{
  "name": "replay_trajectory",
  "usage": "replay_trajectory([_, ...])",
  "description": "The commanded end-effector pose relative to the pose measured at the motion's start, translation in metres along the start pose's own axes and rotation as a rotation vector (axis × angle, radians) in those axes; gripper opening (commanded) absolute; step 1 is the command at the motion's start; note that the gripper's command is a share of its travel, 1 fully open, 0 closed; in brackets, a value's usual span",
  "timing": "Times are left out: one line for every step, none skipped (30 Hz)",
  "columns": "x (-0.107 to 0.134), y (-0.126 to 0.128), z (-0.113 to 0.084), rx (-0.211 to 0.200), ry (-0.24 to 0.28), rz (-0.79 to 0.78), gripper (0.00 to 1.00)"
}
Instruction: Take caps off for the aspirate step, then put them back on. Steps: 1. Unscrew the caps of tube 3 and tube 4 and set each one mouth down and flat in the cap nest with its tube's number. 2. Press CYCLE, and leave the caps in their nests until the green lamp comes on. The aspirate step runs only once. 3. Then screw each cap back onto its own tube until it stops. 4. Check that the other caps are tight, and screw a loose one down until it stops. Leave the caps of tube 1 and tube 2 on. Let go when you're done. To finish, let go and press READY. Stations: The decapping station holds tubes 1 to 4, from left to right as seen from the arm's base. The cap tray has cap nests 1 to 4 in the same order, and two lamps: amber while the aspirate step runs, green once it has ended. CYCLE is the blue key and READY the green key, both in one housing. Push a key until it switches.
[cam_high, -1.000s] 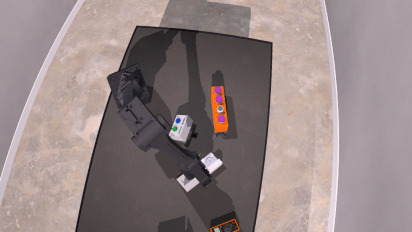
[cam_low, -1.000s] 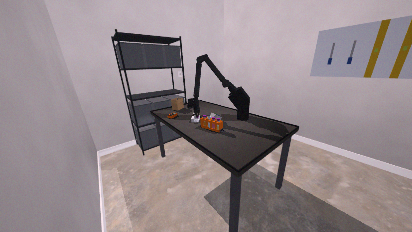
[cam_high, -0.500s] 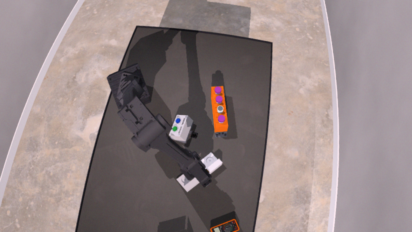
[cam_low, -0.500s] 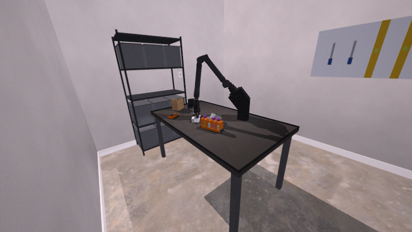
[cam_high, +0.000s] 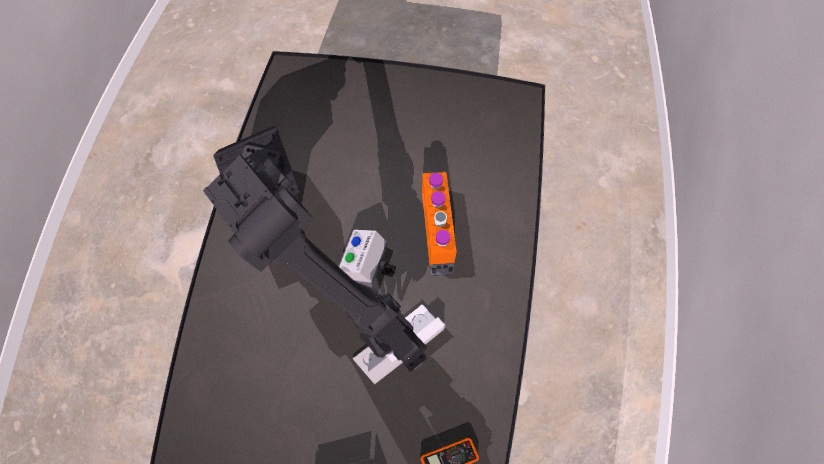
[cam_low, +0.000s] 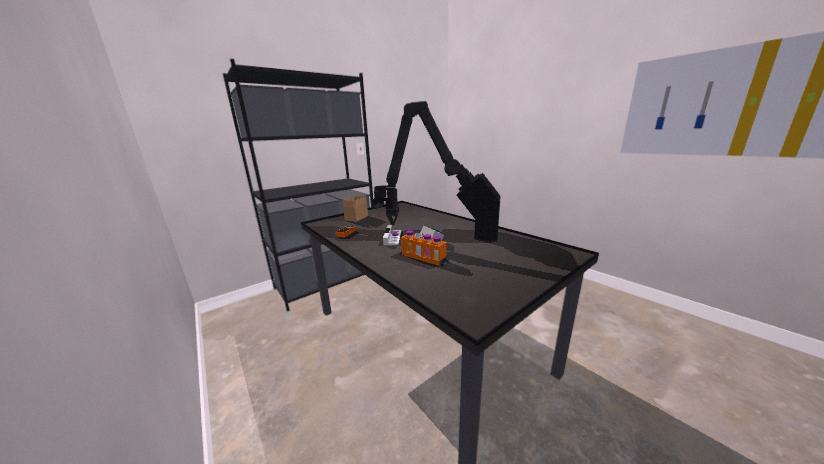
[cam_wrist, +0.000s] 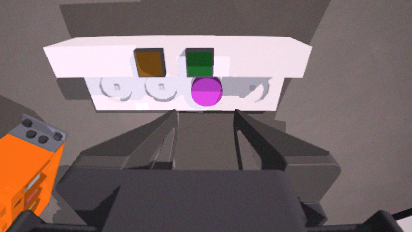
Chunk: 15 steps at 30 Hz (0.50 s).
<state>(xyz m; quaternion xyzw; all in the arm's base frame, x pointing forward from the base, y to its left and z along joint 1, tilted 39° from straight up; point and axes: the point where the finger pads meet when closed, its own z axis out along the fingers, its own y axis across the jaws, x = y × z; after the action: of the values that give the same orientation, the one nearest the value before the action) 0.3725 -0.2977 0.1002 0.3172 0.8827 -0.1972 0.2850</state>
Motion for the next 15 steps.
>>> replay_trajectory([0.007, 0.004, -0.01, -0.003, 0.018, 0.003, 0.47])
replay_trajectory([0.007, 0.003, -0.015, -0.002, 0.018, 0.004, 0.47])
replay_trajectory([0.007, 0.004, -0.02, -0.003, 0.018, 0.003, 0.47])
replay_trajectory([0.007, 0.004, -0.025, -0.003, 0.018, 0.003, 0.47])
replay_trajectory([0.007, 0.004, -0.03, -0.003, 0.018, 0.003, 0.47])
replay_trajectory([0.007, 0.004, -0.035, -0.003, 0.018, 0.003, 0.47])
replay_trajectory([0.007, 0.003, -0.04, -0.003, 0.018, 0.003, 0.47])
replay_trajectory([0.007, 0.003, -0.045, -0.003, 0.018, 0.003, 0.47])
replay_trajectory([0.007, 0.003, -0.05, -0.003, 0.018, 0.003, 0.47])
replay_trajectory([0.007, 0.003, -0.055, -0.003, 0.018, 0.003, 0.47])
replay_trajectory([0.007, 0.003, -0.06, -0.003, 0.018, 0.003, 0.47])
replay_trajectory([0.007, 0.003, -0.065, -0.003, 0.018, 0.003, 0.47])
replay_trajectory([0.005, 0.003, -0.07, -0.003, 0.015, 0.004, 0.47])
replay_trajectory([0.003, 0.003, -0.076, -0.003, 0.012, 0.005, 0.47])
replay_trajectory([0.001, 0.003, -0.08, -0.004, 0.008, 0.006, 0.47])
